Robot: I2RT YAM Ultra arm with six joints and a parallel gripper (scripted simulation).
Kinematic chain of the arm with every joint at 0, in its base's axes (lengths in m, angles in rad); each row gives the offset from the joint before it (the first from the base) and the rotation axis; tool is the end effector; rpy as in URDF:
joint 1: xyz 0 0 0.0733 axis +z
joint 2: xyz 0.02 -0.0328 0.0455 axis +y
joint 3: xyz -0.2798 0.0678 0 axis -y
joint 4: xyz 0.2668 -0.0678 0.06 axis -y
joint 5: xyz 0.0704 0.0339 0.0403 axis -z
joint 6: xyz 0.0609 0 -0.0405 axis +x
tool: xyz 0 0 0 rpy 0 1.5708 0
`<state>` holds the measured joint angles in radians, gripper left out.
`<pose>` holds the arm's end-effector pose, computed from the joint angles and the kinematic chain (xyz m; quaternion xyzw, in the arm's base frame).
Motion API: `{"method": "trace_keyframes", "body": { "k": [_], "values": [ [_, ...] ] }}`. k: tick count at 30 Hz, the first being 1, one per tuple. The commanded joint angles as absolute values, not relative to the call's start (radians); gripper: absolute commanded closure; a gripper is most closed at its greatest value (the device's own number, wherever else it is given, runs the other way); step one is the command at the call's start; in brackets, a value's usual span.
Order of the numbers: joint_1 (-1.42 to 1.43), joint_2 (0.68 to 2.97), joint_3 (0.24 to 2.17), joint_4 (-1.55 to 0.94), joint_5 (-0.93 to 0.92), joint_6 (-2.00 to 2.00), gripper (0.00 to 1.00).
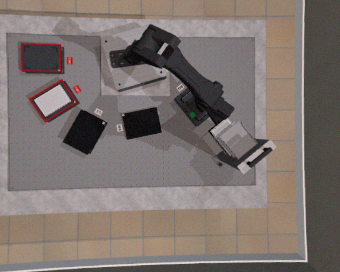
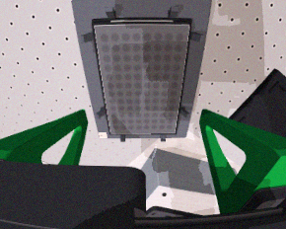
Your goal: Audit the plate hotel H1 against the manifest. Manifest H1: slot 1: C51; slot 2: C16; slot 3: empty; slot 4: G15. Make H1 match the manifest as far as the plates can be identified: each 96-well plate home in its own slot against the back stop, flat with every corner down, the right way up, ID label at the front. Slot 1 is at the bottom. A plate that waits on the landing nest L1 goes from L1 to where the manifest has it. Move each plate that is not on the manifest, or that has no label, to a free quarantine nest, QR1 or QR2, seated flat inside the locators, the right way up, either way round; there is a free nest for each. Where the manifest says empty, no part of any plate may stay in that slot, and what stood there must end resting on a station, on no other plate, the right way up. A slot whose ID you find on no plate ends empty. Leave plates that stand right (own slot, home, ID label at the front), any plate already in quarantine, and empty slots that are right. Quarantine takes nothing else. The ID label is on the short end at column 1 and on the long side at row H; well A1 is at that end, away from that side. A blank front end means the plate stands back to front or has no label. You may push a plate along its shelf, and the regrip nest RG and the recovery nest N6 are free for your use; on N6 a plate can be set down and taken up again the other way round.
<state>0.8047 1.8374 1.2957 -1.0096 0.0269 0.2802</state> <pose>0.2469 0.2559 0.1713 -0.2591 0.9657 -0.0065 0.0153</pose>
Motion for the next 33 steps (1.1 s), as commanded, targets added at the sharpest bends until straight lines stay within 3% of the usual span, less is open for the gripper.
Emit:
{"method": "trace_keyframes", "body": {
  "k": [1, 33],
  "values": [
    [0.804, 1.836, 1.294, -0.984, 0.027, 0.278, 0.00],
    [0.801, 1.893, 1.210, -0.843, 0.026, 0.275, 0.00]
  ]
}}
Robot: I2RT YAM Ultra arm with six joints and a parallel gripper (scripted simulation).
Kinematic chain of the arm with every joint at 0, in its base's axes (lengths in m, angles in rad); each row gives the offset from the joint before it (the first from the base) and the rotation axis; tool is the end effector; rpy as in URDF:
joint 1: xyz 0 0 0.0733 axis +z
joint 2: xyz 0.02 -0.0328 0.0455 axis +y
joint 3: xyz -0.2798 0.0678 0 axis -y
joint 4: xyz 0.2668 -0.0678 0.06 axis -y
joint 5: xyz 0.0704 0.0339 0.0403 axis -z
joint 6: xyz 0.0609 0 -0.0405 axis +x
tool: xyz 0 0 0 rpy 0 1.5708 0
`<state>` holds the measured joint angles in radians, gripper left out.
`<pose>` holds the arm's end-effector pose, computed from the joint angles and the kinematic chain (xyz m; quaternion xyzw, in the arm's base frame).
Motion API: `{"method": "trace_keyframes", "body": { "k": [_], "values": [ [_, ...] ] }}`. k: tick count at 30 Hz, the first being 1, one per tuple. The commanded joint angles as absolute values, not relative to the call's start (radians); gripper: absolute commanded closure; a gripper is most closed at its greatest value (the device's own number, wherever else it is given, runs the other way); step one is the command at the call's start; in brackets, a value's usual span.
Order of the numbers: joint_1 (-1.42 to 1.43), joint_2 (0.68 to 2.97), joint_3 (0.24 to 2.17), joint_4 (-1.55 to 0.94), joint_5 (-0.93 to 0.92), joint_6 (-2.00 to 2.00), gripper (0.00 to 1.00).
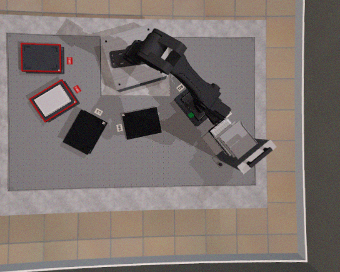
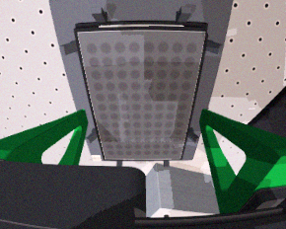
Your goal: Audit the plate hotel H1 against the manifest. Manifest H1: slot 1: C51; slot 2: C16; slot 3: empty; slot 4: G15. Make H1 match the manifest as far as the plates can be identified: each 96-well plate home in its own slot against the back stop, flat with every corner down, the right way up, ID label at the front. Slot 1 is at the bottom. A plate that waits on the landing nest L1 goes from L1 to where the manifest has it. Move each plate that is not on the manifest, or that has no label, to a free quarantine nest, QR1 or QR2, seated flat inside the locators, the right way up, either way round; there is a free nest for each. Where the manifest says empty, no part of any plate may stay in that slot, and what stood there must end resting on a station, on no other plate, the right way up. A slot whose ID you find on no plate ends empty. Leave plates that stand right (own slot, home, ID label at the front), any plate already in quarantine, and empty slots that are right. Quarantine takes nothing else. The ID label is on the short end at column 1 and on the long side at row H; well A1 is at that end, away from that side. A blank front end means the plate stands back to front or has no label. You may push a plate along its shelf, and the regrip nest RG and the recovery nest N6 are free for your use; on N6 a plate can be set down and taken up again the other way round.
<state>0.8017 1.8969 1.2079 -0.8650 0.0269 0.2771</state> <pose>0.2478 0.2552 0.1293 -0.2592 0.9657 -0.0072 0.0141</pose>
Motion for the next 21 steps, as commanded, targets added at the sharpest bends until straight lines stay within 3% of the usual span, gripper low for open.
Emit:
{"method": "trace_keyframes", "body": {
  "k": [1, 16, 17, 21],
  "values": [
    [0.801, 1.895, 1.208, -0.838, 0.026, 0.275, 0.00],
    [0.800, 1.914, 1.189, -0.801, 0.026, 0.274, 0.00],
    [0.800, 1.914, 1.189, -0.801, 0.026, 0.275, 0.14],
    [0.800, 1.914, 1.189, -0.801, 0.026, 0.275, 0.14]
  ]
}}
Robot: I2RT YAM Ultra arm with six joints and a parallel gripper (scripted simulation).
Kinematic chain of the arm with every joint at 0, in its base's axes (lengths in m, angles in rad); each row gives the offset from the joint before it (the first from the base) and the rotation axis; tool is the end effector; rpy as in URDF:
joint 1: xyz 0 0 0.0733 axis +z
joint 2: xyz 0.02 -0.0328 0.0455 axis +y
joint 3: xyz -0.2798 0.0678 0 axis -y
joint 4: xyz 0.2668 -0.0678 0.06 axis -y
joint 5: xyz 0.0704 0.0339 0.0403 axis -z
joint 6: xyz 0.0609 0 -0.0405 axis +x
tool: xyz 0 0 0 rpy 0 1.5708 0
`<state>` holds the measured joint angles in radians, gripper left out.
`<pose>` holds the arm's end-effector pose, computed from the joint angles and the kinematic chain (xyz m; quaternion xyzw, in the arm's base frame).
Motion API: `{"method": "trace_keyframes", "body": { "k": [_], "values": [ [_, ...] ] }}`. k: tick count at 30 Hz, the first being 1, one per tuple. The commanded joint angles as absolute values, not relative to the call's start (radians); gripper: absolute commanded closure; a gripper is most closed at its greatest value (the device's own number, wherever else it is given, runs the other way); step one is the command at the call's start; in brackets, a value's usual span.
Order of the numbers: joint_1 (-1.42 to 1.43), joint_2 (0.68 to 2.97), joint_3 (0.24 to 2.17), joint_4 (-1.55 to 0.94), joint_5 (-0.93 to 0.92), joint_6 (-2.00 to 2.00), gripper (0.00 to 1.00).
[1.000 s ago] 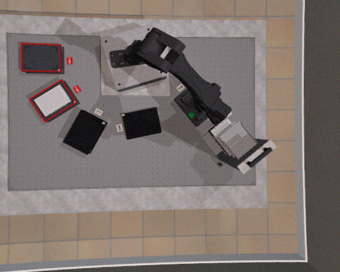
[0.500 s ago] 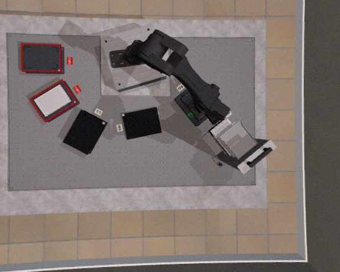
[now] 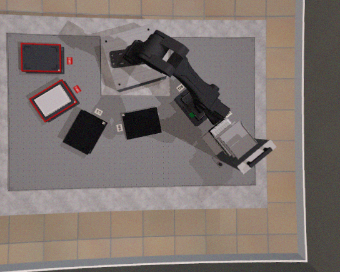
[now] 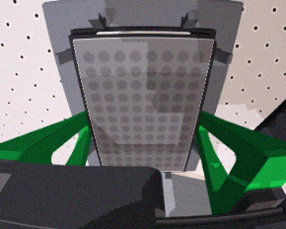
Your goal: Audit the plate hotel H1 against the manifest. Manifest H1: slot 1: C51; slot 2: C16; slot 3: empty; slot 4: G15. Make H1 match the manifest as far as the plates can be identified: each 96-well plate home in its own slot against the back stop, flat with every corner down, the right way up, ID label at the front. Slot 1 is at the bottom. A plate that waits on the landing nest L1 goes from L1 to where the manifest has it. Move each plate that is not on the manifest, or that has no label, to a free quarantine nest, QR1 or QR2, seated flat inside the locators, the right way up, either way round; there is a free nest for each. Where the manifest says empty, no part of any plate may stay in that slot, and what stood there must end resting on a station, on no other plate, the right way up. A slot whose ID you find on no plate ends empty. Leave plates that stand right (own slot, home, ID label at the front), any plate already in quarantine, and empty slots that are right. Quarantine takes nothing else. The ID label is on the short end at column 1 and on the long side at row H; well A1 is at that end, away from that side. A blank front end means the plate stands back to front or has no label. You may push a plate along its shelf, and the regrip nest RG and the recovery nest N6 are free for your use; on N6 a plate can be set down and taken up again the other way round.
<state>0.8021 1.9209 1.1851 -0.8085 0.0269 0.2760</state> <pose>0.2488 0.2565 0.1158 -0.2598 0.9655 -0.0047 0.0183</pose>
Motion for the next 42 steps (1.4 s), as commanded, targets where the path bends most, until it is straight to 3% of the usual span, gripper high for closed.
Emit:
{"method": "trace_keyframes", "body": {
  "k": [1, 42],
  "values": [
    [0.800, 1.914, 1.189, -0.801, 0.026, 0.275, 0.14],
    [0.802, 1.870, 1.233, -0.889, 0.026, 0.276, 0.14]
  ]
}}
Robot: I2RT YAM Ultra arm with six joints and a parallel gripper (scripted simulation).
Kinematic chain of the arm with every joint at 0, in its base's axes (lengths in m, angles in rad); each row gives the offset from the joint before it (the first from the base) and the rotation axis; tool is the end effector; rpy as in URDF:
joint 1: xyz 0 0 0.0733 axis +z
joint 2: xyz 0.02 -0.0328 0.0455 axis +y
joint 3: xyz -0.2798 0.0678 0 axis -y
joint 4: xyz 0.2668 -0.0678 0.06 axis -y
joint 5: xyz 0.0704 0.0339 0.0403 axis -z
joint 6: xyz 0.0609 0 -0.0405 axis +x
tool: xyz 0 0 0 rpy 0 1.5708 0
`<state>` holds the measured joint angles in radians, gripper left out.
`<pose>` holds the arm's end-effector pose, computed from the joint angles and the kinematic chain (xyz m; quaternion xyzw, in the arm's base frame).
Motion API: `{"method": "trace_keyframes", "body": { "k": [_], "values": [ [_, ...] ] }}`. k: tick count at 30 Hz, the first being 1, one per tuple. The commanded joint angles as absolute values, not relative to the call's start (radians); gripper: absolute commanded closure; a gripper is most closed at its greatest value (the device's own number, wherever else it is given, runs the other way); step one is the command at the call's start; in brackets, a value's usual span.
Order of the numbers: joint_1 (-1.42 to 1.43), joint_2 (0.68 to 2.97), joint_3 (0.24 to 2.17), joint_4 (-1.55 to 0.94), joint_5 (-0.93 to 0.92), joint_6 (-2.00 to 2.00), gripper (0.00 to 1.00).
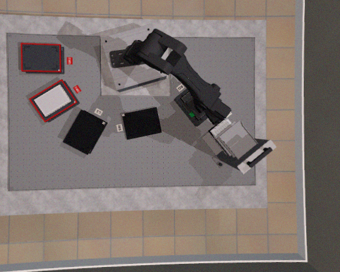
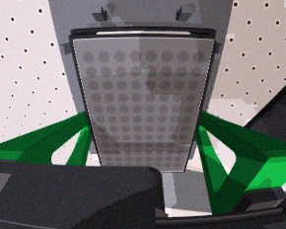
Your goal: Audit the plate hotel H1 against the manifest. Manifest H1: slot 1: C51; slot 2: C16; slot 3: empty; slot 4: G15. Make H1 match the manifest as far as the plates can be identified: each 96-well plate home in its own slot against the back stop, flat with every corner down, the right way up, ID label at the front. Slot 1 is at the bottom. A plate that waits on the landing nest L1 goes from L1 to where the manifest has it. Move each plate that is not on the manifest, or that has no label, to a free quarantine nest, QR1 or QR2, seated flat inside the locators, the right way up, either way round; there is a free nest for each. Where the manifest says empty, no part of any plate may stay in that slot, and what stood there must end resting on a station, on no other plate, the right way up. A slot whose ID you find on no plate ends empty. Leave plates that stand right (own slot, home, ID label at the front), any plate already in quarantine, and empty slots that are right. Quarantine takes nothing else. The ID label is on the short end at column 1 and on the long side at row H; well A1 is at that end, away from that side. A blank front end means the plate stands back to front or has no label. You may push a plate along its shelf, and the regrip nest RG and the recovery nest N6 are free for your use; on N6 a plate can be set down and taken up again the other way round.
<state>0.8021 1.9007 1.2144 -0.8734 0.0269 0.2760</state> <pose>0.2481 0.2558 0.1296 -0.2599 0.9655 -0.0087 0.0117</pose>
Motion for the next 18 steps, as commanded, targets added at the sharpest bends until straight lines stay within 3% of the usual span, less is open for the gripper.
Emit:
{"method": "trace_keyframes", "body": {
  "k": [1, 18],
  "values": [
    [0.802, 1.868, 1.235, -0.892, 0.026, 0.276, 0.14],
    [0.804, 1.845, 1.268, -0.949, 0.027, 0.278, 0.14]
  ]
}}
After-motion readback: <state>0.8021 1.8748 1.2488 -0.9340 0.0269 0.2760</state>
